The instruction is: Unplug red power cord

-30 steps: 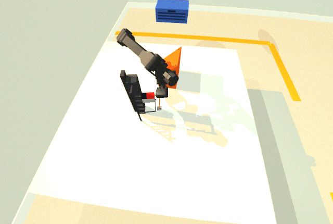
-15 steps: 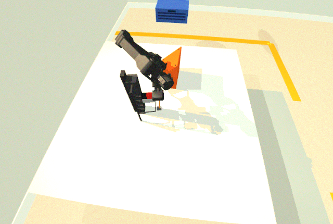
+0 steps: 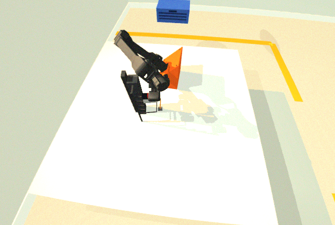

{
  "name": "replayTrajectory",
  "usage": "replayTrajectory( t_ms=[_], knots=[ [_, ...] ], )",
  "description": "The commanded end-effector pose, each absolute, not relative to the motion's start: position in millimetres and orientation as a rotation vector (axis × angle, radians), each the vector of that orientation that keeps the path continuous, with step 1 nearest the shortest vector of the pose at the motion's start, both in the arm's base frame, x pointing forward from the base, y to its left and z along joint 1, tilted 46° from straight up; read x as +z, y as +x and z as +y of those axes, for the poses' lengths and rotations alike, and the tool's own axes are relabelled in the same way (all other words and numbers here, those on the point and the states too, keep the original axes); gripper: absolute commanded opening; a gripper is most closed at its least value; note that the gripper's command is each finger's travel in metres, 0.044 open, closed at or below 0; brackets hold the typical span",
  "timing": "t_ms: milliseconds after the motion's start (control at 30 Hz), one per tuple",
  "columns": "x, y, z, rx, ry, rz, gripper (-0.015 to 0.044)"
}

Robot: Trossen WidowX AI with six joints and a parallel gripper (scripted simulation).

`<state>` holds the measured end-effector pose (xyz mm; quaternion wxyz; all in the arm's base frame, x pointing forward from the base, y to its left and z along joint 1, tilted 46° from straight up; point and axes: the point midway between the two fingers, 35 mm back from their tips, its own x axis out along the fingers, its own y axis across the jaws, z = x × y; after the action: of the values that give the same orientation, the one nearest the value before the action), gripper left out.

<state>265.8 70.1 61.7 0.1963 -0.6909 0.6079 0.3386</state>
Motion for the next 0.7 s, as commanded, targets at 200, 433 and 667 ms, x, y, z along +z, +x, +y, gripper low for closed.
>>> replayTrajectory(
  t_ms=[200, 433, 667],
  knots=[
    [73, 269, 60, 0.948, -1.942, 1.701, 0.016],
    [70, 269, 56, 0.948, -1.942, 1.701, 0.016],
    [67, 269, 53, 0.947, -1.936, 1.706, 0.0134]
  ],
)
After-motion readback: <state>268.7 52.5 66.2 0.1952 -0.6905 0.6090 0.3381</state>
